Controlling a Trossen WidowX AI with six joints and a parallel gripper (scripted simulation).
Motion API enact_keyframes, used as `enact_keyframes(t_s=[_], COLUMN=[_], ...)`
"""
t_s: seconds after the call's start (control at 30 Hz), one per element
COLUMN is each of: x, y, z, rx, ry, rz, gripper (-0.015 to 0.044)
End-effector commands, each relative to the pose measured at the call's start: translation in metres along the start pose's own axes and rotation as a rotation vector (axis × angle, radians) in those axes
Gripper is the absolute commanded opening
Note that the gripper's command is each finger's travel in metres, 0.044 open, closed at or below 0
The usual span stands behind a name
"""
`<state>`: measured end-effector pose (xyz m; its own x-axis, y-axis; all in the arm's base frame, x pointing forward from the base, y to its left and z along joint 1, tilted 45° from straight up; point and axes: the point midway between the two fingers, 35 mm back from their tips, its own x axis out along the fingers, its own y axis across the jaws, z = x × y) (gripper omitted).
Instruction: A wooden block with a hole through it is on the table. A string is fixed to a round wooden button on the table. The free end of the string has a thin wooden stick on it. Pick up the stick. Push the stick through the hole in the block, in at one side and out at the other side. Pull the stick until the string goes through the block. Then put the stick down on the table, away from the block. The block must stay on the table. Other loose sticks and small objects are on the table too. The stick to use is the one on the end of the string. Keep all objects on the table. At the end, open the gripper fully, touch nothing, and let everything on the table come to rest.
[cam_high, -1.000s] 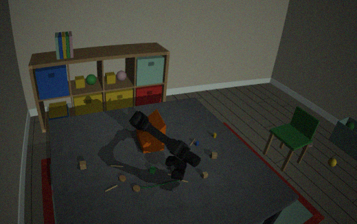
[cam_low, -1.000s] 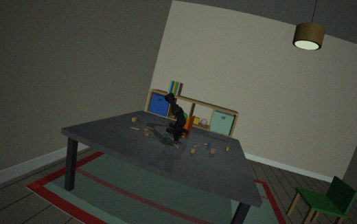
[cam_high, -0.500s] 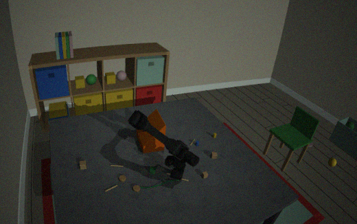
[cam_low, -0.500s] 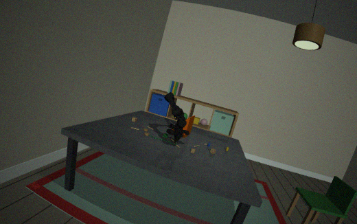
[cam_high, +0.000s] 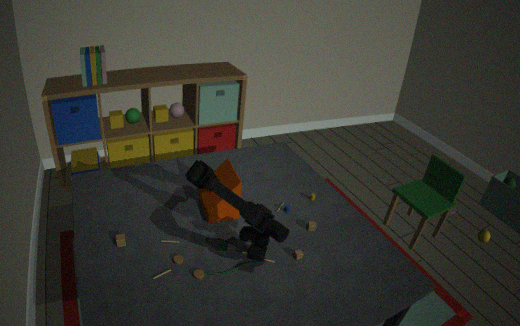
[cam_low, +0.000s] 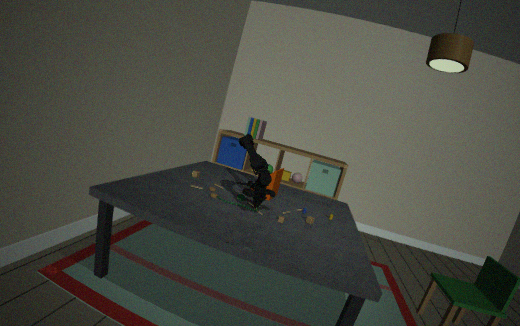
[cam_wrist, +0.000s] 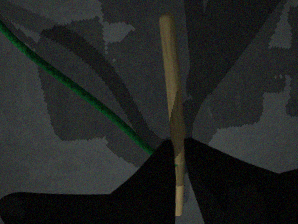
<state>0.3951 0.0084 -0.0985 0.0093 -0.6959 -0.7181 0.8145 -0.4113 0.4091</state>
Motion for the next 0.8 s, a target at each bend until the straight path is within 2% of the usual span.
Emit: enact_keyframes(t_s=[0.0,0.77], x=[0.002,0.001], y=[0.0,0.002], z=[0.005,0.035], rx=[-0.005,-0.006], ry=[-0.005,-0.004], rz=[0.0,-0.001], gripper=[0.0,0.0])
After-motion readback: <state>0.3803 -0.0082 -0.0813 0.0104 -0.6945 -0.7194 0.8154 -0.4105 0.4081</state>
